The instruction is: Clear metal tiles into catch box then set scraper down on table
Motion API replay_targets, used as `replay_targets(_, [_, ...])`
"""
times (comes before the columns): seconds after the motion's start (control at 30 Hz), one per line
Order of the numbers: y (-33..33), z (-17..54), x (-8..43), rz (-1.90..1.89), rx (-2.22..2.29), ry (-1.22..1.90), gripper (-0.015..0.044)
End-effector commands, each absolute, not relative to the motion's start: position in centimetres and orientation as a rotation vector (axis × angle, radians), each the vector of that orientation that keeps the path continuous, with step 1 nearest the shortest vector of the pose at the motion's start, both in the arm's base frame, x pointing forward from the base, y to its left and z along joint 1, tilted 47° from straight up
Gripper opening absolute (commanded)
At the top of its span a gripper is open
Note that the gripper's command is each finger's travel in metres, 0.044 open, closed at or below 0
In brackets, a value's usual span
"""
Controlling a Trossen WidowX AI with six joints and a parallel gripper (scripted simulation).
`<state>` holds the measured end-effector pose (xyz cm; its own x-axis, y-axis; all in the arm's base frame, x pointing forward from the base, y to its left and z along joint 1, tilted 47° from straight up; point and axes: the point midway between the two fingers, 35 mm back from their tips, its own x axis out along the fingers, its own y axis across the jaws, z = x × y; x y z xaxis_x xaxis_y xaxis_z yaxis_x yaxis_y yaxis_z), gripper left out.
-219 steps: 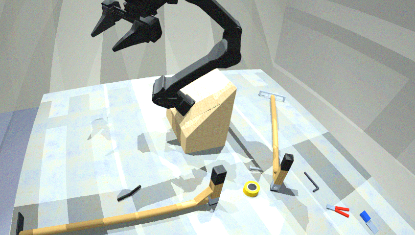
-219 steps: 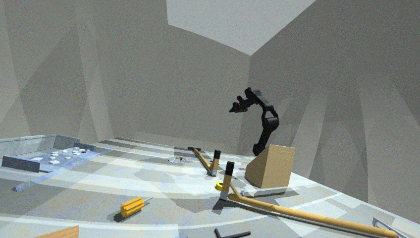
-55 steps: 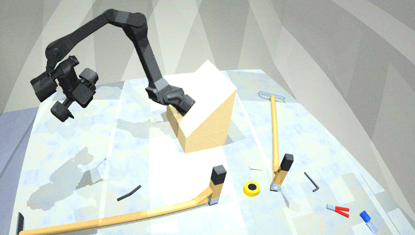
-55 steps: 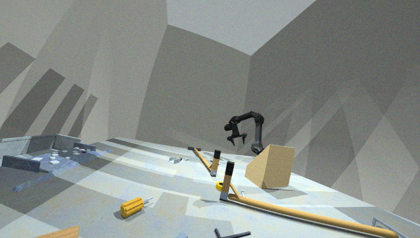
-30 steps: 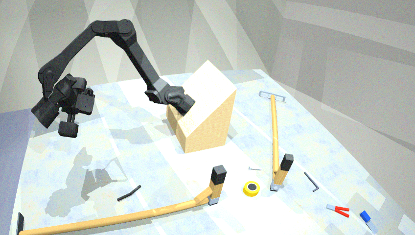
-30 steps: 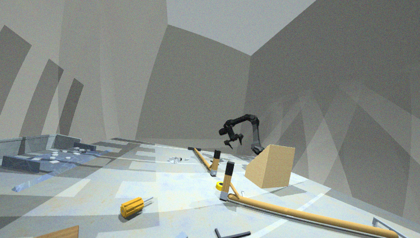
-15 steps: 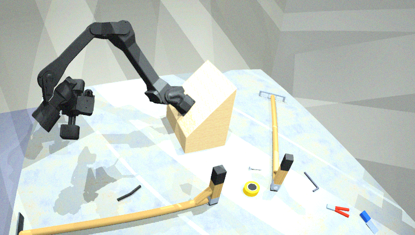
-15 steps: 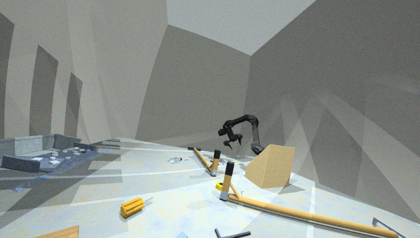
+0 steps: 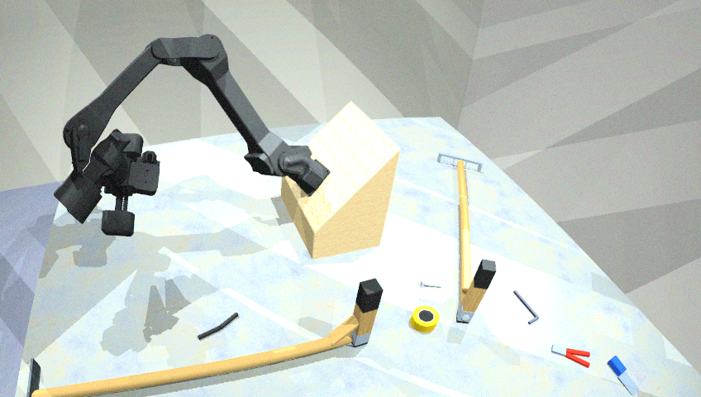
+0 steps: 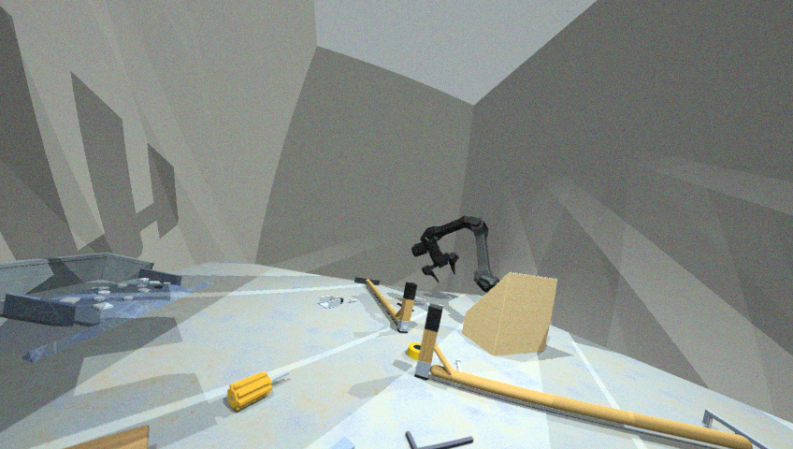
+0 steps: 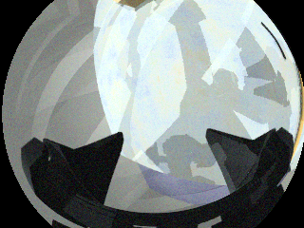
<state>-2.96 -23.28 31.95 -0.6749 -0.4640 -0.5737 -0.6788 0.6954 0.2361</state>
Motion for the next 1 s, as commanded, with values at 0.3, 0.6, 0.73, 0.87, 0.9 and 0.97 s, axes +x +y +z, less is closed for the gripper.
replay_targets(0.3, [-23.3, 32.0, -3.0, 0.612, -0.879, 2.429, 0.044])
replay_targets(0.6, [-24.0, 31.0, -1.3, 0.556, -0.91, 2.397, 0.0204])
replay_targets(0.73, [-24.4, 30.7, -0.5, 0.53, -0.921, 2.388, 0.0099])
replay_targets(0.87, [-25.0, 30.2, 0.9, 0.485, -0.939, 2.37, 0.0])
replay_targets(0.9, [-25.2, 30.1, 1.3, 0.474, -0.943, 2.366, 0.0])
replay_targets(0.97, [-25.4, 29.8, 2.1, 0.452, -0.951, 2.356, 0.0])
